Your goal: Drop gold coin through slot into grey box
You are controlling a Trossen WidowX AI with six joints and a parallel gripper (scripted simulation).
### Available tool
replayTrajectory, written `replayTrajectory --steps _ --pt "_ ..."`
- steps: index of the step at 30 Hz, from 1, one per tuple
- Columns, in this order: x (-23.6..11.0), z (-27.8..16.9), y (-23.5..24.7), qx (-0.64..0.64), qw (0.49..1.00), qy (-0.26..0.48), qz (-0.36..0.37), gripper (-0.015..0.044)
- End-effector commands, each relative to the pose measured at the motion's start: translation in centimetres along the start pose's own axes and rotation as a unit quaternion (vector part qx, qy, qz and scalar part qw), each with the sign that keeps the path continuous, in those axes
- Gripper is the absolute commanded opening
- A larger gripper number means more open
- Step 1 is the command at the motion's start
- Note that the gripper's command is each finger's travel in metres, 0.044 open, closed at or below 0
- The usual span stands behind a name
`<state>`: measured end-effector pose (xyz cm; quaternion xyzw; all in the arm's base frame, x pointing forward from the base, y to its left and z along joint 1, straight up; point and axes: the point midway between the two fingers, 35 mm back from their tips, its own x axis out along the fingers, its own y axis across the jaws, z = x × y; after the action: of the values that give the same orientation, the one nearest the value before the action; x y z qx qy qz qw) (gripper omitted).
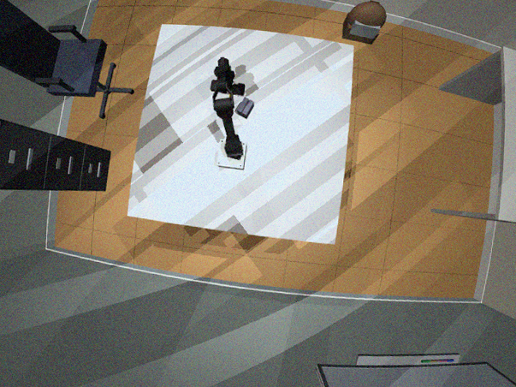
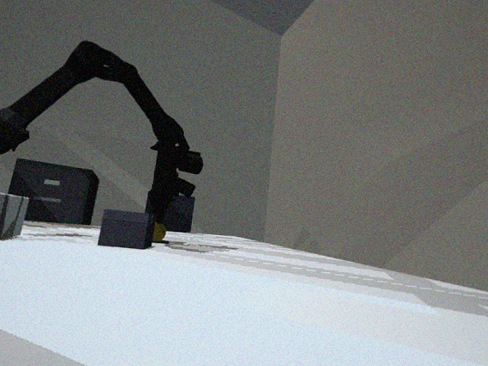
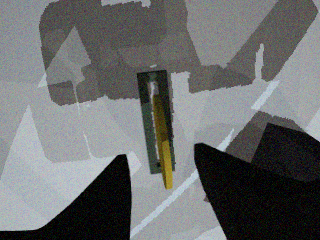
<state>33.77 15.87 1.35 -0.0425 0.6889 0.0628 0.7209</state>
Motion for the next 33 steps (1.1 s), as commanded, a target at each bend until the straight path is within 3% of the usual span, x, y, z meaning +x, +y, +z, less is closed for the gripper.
replayTrajectory --steps 1,24,30,33 --pt "1.2 -0.3 -0.2 0.000 1.000 0.008 -0.005 0.0161" --pt "4.2 -0.5 -0.3 0.000 1.000 0.008 -0.005 0.0161" --pt "4.2 -0.5 -0.3 0.000 1.000 0.008 -0.005 0.0003" --pt "4.2 -0.5 -0.3 0.000 1.000 0.008 -0.005 0.0000"
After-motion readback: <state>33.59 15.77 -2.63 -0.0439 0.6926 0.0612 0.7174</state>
